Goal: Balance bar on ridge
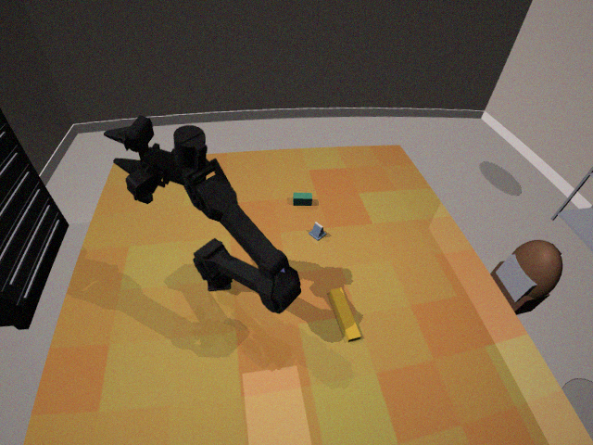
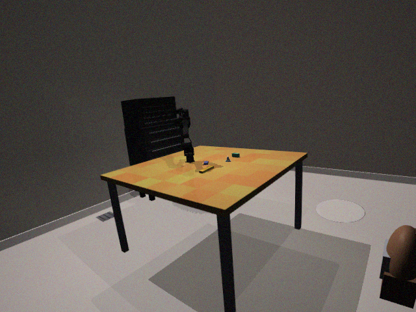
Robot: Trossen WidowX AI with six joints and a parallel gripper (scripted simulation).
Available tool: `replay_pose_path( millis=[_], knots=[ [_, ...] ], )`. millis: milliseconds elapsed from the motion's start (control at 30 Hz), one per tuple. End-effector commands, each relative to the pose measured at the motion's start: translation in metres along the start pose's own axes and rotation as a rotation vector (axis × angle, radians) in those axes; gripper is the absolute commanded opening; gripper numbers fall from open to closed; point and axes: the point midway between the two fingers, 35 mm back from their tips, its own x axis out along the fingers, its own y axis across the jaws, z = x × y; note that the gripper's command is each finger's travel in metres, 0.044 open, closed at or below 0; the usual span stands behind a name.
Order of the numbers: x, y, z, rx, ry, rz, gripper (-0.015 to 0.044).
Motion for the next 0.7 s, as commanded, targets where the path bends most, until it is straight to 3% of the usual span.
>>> replay_pose_path(
  millis=[0, 100, 667],
  knots=[
    [0.0, 0.0, -0.001, 0.003, 0.003, 0.002, 0.0374],
    [0.003, 0.004, -0.009, 0.043, 0.042, 0.029, 0.0315],
    [0.009, 0.033, -0.077, 0.339, 0.358, 0.166, 0.0315]
  ],
)
